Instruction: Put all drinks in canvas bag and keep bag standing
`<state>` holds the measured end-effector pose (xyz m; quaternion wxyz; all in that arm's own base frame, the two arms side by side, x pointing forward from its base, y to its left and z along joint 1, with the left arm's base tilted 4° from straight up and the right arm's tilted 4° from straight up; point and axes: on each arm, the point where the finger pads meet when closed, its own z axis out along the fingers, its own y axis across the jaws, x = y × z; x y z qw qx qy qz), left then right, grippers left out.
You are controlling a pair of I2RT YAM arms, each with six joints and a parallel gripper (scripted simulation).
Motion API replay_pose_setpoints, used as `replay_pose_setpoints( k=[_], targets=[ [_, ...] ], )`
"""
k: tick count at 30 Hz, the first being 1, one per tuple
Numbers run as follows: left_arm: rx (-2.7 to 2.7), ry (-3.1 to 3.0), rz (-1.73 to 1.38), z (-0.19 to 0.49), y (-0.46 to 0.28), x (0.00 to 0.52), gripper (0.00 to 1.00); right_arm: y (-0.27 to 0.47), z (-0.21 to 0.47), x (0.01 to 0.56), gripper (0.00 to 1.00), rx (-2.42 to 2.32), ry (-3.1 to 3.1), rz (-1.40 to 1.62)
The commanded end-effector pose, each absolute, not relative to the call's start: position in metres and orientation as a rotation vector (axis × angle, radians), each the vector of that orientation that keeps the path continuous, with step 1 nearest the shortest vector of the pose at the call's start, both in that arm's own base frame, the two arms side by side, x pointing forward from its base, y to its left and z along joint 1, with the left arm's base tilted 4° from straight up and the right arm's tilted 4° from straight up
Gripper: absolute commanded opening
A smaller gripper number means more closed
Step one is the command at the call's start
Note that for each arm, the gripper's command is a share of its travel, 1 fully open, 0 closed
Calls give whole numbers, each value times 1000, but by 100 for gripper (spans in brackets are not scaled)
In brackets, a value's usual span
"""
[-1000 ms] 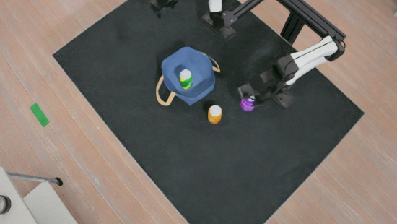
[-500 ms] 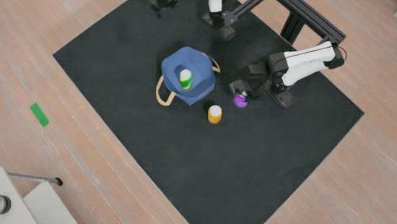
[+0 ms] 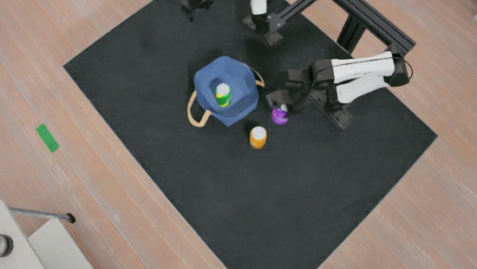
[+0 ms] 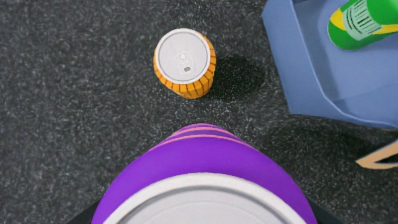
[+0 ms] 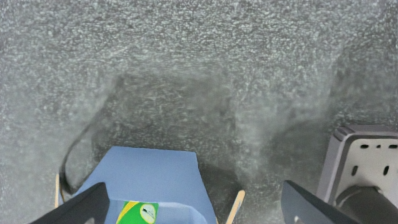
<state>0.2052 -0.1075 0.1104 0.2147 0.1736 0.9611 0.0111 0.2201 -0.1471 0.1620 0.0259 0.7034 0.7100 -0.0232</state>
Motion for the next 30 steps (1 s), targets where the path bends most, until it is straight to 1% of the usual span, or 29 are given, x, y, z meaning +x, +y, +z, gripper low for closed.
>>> replay_pose_setpoints(
  k=[1,5,11,14,30],
  targets=[
    [429,2564,-5,135,-120,226,70,-148,165,224,86,2155,2175,-79],
    [418,2559,-7,137,-118,227,70,-148,165,224,86,2155,2175,-79],
    [406,2562,-15,133,-143,235,70,-148,165,224,86,2155,2175,-79],
    [438,2569,-8,132,-142,233,70,-148,165,224,86,2155,2175,-79],
    [434,2572,-22,128,-188,245,70,-148,165,224,86,2155,2175,-79]
  ],
)
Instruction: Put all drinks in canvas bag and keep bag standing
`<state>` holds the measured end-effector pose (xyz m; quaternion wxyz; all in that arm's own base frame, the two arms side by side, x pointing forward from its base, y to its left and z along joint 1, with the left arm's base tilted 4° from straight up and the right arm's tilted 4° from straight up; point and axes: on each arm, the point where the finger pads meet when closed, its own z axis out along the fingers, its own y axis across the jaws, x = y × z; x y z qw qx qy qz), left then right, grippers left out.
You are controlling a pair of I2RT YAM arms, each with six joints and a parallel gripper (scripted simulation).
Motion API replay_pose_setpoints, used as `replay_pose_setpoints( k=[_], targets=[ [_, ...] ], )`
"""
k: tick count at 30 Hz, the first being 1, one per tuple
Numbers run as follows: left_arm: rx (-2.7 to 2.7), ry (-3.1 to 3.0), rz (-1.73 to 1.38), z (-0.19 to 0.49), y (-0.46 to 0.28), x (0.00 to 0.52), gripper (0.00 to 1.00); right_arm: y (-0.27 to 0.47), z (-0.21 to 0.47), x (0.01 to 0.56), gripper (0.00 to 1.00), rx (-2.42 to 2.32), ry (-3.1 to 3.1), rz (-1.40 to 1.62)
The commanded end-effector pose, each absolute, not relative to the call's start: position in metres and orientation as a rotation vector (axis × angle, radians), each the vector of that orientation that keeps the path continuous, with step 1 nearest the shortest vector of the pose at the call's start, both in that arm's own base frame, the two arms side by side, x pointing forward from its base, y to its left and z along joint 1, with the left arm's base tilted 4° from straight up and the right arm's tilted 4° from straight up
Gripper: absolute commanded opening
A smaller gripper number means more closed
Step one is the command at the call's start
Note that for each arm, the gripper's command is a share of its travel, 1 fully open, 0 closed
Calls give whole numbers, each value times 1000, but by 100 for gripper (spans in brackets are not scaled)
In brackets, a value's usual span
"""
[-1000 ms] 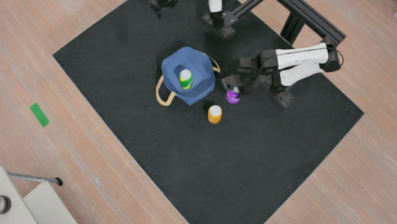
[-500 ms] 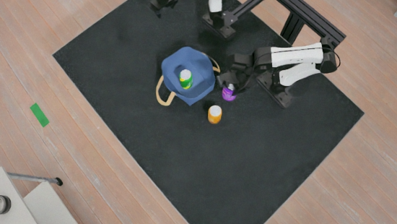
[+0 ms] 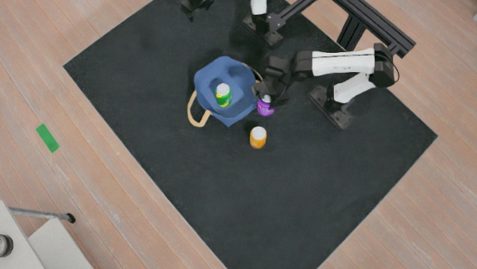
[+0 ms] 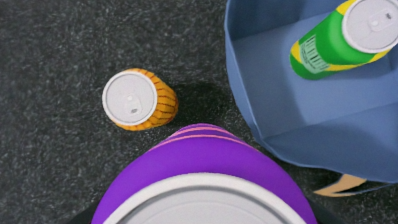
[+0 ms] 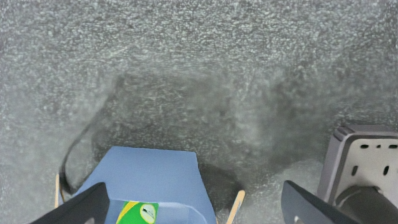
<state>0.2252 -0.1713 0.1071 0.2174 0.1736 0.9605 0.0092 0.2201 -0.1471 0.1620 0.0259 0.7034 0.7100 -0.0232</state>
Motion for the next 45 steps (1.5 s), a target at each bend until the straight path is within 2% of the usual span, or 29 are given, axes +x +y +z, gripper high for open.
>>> replay_pose_setpoints(
  k=[1,10,20,37,41,45],
  targets=[
    [434,2572,-22,128,-188,245,70,-148,165,224,86,2155,2175,-79],
    [416,2576,-37,126,-219,253,70,-148,165,224,86,2155,2175,-79],
    [416,2542,-75,140,-216,249,70,-148,165,224,86,2155,2175,-79],
    [431,2572,-41,121,-205,240,70,-148,165,224,86,2155,2175,-79],
    [411,2549,-65,136,-210,248,70,-148,165,224,86,2155,2175,-79],
    [422,2583,-35,121,-229,251,70,-148,165,224,86,2155,2175,-79]
  ],
)
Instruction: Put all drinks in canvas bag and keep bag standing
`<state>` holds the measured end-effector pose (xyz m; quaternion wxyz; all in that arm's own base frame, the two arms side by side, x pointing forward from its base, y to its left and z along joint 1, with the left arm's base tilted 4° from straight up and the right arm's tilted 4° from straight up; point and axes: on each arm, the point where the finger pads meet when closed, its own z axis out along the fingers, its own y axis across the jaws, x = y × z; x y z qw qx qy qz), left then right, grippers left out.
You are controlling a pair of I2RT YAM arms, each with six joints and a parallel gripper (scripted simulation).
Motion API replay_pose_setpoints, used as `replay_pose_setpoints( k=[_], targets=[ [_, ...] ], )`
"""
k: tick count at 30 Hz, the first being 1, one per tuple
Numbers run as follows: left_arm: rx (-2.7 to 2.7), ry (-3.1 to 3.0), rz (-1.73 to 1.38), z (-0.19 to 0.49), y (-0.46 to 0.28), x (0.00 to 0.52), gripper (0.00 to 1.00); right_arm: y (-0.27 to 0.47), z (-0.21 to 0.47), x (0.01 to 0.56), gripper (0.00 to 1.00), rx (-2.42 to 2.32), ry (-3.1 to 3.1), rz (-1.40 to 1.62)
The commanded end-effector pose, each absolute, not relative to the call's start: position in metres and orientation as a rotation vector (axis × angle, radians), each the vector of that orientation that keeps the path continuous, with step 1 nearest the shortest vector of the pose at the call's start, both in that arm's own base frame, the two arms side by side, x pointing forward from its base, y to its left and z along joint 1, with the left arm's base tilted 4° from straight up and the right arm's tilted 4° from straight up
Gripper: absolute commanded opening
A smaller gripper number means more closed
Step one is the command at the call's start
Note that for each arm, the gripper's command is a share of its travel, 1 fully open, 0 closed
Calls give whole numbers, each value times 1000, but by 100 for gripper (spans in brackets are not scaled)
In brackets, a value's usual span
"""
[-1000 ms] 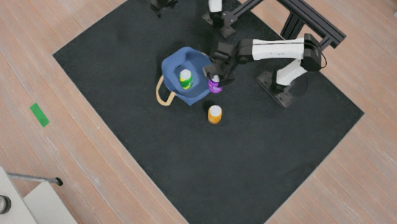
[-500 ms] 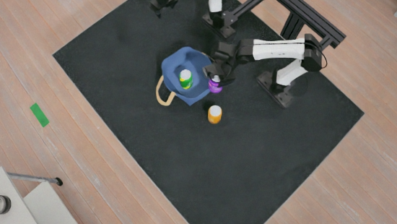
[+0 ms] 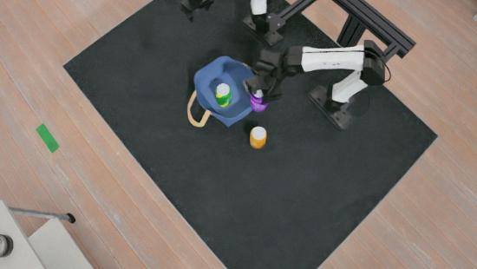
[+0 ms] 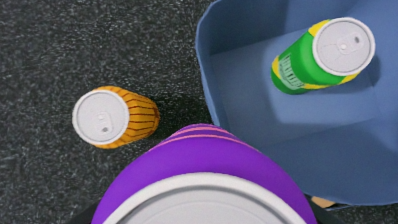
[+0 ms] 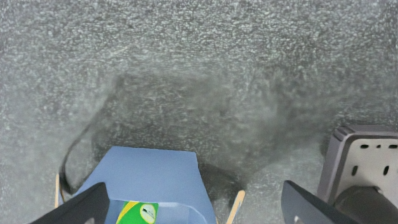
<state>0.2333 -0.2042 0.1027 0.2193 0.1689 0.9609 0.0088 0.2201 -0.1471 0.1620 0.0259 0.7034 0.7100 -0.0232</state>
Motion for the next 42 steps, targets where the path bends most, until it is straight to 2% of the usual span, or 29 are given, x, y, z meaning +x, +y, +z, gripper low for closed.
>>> replay_pose_setpoints(
  k=[1,31,34,42],
  targets=[
    [422,2582,-36,121,-232,252,70,-148,165,224,86,2155,2175,-79],
    [431,2601,-23,116,-307,273,70,-148,165,224,86,2155,2175,-79],
    [409,2561,-76,138,-302,276,70,-148,165,224,86,2155,2175,-79],
    [414,2560,-77,137,-302,274,70,-148,165,224,86,2155,2175,-79]
  ],
)
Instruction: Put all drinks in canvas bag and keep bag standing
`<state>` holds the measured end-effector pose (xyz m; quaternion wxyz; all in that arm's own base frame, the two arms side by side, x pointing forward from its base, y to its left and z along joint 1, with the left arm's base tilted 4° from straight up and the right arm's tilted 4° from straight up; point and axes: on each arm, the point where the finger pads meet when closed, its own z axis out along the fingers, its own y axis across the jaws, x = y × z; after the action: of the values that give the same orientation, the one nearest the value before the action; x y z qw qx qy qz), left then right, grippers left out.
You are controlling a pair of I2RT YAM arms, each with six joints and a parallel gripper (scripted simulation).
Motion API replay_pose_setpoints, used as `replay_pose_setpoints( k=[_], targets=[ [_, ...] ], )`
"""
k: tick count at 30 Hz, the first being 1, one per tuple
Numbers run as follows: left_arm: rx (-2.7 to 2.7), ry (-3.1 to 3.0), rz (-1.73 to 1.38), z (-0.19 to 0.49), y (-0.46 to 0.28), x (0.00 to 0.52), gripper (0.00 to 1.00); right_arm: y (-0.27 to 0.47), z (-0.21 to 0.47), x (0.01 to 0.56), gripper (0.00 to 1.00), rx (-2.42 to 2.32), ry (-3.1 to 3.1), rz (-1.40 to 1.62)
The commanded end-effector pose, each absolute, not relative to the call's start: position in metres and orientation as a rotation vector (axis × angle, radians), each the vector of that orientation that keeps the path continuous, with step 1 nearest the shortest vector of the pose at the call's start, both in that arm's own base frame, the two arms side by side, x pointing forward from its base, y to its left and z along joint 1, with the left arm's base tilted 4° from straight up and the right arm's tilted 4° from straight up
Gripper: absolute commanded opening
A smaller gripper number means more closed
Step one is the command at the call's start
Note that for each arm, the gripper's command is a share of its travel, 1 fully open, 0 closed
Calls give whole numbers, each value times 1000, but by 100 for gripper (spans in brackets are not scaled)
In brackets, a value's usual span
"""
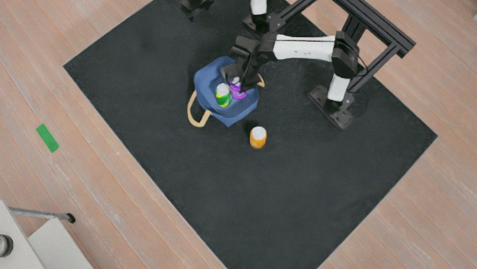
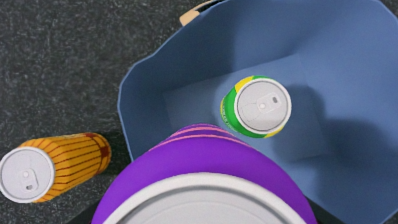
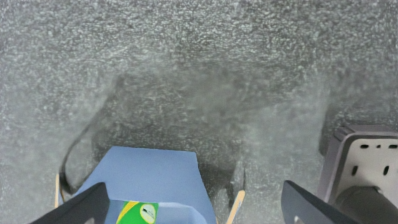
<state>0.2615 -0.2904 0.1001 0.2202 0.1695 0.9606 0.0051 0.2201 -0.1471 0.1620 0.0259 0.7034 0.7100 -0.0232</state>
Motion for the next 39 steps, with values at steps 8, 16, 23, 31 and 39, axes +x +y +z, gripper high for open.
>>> replay_pose_setpoints(
  k=[8,16,23,31,39],
  targets=[
    [408,2555,-86,138,-301,273,70,-148,165,224,86,2155,2175,-79],
    [411,2554,-87,138,-301,272,70,-148,165,224,86,2155,2175,-79],
    [433,2578,-48,119,-293,267,70,-148,165,224,86,2155,2175,-79],
    [433,2577,-48,111,-296,271,70,-148,165,224,86,2155,2175,-79],
    [437,2573,-57,100,-299,272,70,-148,165,224,86,2155,2175,-79]
  ],
)
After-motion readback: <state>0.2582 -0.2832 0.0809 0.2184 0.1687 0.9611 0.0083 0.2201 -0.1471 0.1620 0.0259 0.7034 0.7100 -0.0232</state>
